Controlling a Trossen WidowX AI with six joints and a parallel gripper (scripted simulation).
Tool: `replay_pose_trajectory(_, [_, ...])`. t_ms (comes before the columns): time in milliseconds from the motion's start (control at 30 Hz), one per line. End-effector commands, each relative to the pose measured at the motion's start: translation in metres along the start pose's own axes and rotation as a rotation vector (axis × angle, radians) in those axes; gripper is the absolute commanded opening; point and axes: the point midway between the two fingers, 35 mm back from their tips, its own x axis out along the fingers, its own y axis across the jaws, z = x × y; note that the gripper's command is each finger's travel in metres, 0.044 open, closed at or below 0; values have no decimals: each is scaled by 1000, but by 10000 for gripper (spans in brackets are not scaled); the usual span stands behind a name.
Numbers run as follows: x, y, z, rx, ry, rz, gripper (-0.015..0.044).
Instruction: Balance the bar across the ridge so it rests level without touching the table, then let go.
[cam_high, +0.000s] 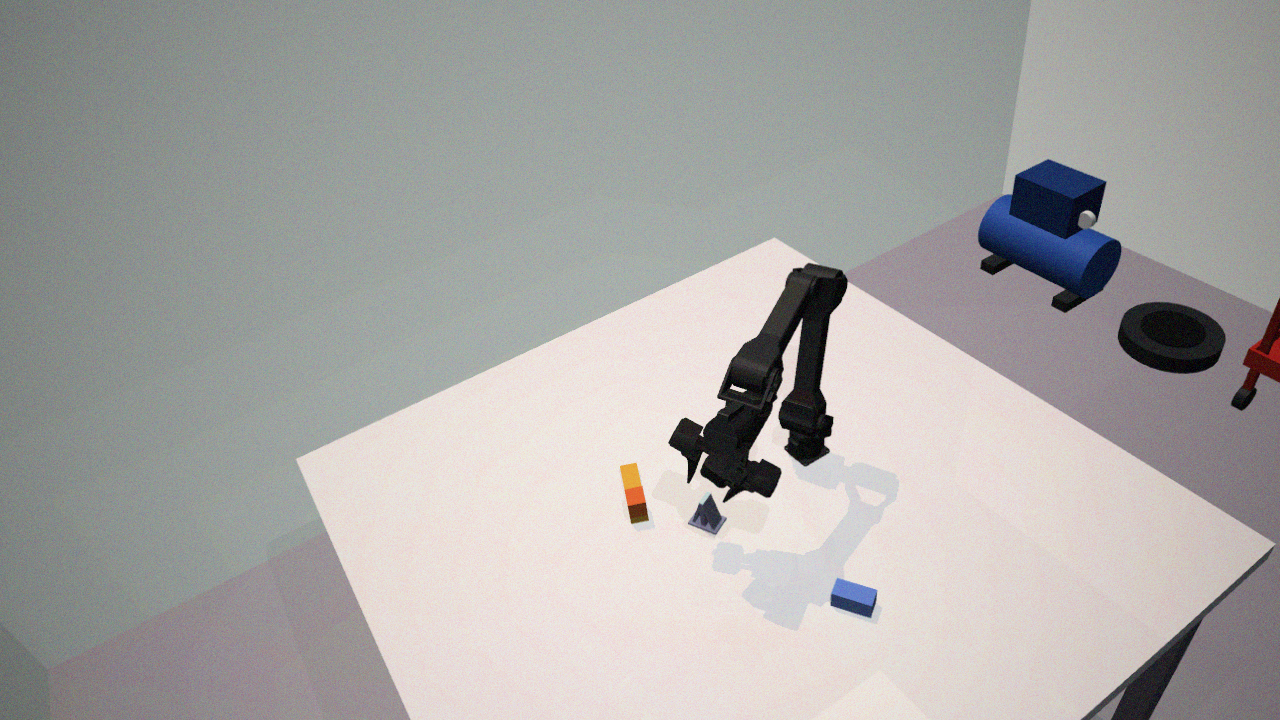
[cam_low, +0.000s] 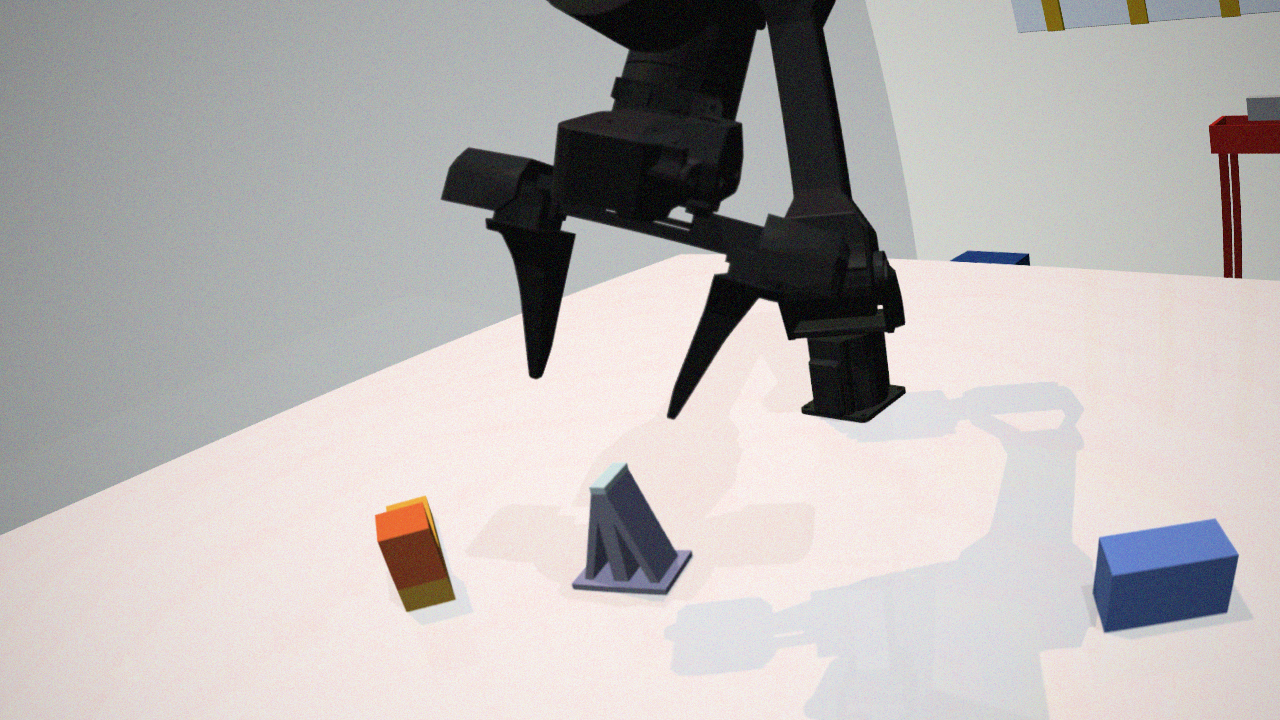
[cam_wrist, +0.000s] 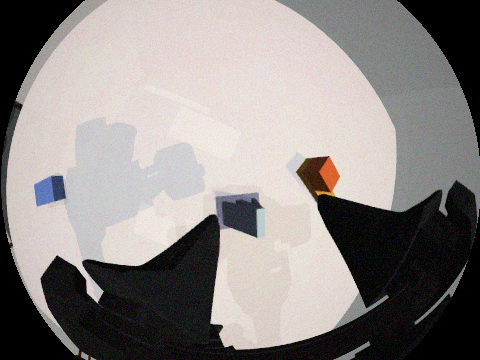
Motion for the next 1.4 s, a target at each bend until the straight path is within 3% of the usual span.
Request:
replay_pose_trajectory(0, [2,-10,3,158,26,15,315])
replay_pose_trajectory(1367, [45,-126,-27,1806,388,-23,315])
